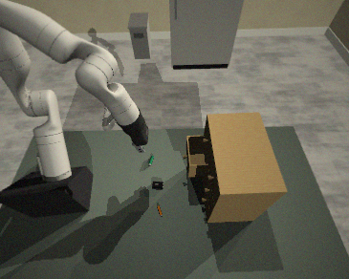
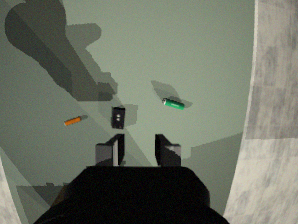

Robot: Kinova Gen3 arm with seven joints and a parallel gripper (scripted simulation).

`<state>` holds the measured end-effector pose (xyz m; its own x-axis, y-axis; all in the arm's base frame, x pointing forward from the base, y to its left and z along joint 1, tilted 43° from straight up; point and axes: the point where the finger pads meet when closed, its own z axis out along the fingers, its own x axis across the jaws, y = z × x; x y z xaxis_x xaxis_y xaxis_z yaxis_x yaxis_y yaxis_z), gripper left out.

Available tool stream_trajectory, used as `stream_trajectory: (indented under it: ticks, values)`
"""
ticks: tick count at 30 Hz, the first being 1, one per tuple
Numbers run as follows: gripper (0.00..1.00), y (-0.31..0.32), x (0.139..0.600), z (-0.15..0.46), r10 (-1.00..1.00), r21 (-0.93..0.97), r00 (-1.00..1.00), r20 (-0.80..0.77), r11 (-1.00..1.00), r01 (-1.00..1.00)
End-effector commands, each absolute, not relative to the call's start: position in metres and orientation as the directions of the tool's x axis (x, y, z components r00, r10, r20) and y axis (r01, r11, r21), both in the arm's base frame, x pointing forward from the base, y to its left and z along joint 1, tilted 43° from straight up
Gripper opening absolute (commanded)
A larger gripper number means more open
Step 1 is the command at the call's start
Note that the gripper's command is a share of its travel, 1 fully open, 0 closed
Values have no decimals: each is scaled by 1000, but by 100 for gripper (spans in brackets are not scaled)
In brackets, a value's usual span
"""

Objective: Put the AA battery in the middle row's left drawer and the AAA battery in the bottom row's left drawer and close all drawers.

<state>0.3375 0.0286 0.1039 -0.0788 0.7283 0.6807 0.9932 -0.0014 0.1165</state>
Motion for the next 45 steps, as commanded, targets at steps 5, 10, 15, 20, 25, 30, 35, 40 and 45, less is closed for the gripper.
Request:
stream_trajectory:
  ticks: [5,10,15,20,25,30,35,40,45]
  values:
    - [67,24,337,109,731,83,-84,677,37,996]
    - [67,20,335,113,732,54,-84,677,64,996]
    - [67,18,333,115,732,38,-84,677,79,996]
    - [67,15,331,118,732,14,-83,676,101,995]
    - [67,13,329,120,732,-7,-84,676,119,993]
    - [67,11,328,122,732,-23,-83,676,134,991]
    - [67,10,327,123,732,-31,-83,676,141,989]
    - [67,9,326,125,732,-41,-83,676,151,988]
    - [67,8,326,125,733,-48,-83,675,156,987]
